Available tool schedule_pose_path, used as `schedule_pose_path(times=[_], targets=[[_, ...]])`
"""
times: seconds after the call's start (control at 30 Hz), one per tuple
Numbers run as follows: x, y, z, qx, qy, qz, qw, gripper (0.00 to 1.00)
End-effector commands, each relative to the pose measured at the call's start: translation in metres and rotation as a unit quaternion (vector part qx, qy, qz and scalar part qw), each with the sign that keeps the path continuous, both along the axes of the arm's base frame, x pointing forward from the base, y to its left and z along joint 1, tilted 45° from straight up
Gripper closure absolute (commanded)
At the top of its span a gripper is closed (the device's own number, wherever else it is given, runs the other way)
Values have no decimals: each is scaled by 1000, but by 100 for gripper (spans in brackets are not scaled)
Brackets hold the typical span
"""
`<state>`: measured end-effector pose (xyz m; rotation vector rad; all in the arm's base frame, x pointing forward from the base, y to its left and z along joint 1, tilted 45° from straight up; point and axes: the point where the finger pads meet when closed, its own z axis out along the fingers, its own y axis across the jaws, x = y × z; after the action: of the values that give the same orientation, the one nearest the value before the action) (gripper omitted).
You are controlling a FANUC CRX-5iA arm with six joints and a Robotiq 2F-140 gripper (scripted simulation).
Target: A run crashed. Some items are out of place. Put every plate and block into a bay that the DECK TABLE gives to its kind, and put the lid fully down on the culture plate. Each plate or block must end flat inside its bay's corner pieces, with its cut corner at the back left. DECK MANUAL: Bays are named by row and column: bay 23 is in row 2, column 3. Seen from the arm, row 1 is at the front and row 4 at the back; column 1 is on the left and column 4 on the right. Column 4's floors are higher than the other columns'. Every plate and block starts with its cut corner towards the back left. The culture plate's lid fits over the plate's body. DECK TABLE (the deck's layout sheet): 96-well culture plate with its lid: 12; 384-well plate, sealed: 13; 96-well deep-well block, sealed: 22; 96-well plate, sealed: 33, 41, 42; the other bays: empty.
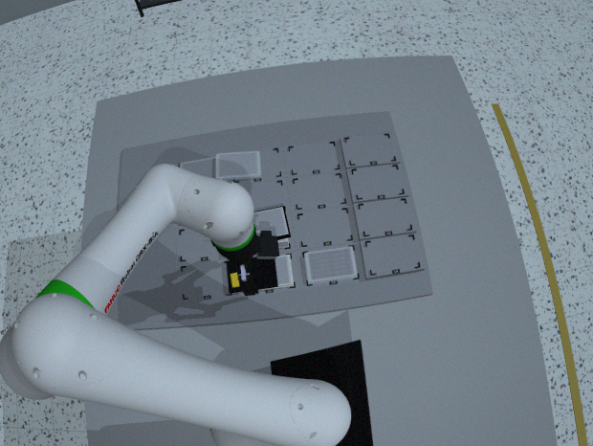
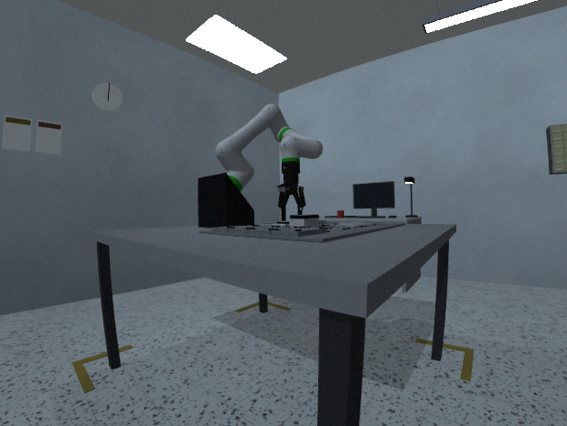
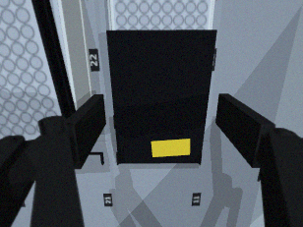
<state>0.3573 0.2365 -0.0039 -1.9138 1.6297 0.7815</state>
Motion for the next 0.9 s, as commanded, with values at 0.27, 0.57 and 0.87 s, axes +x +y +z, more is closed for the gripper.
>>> schedule_pose_path(times=[0.27, 0.57, 0.87], targets=[[0, 5, -6, 0, -1, 0, 1000, 30], [0, 5, -6, 0, -1, 0, 1000, 31], [0, 5, -6, 0, -1, 0, 1000, 34]])
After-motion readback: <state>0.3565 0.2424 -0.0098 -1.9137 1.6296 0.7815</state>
